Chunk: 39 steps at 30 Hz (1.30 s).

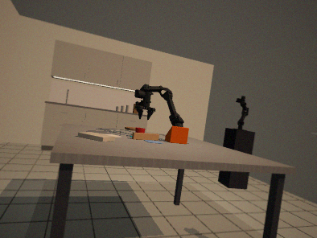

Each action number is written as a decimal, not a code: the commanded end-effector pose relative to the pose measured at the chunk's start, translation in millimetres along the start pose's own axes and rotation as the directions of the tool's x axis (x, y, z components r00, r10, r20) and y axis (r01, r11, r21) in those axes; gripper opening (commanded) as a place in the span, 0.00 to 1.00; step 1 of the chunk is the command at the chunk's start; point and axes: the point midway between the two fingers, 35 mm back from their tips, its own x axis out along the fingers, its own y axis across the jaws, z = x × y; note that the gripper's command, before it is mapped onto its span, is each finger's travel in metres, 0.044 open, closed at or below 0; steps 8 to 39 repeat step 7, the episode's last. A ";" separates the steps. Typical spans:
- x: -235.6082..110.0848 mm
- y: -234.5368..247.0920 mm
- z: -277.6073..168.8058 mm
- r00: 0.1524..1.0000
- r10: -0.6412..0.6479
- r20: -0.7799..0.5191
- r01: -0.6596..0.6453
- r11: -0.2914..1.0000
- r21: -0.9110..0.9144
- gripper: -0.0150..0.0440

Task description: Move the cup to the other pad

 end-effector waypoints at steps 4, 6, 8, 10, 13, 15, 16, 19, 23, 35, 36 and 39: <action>-7.6 0.1 0.4 1.000 0.004 0.001 -0.004 1.000 0.000 1.00; -7.6 0.1 0.4 1.000 0.004 0.001 -0.004 1.000 0.000 1.00; -7.6 0.1 0.4 1.000 0.004 0.001 -0.004 1.000 0.000 1.00; -7.6 0.1 0.4 1.000 0.004 0.001 -0.004 1.000 0.000 1.00; -7.6 0.1 0.4 1.000 0.004 0.001 -0.004 1.000 0.000 1.00; -7.6 0.1 0.4 1.000 0.004 0.001 -0.004 1.000 0.000 1.00; -7.6 0.1 0.4 1.000 0.004 0.001 -0.004 1.000 0.000 1.00; -7.6 0.1 0.4 1.000 0.004 0.001 -0.004 1.000 0.000 1.00; -7.6 0.1 0.4 1.000 0.004 0.001 -0.004 1.000 0.000 1.00; -7.6 0.1 0.4 1.000 0.004 0.001 -0.004 1.000 0.000 1.00; -7.6 0.1 0.4 1.000 0.004 0.001 -0.004 1.000 0.000 1.00; -7.6 0.1 0.4 1.000 0.004 0.001 -0.004 1.000 0.000 1.00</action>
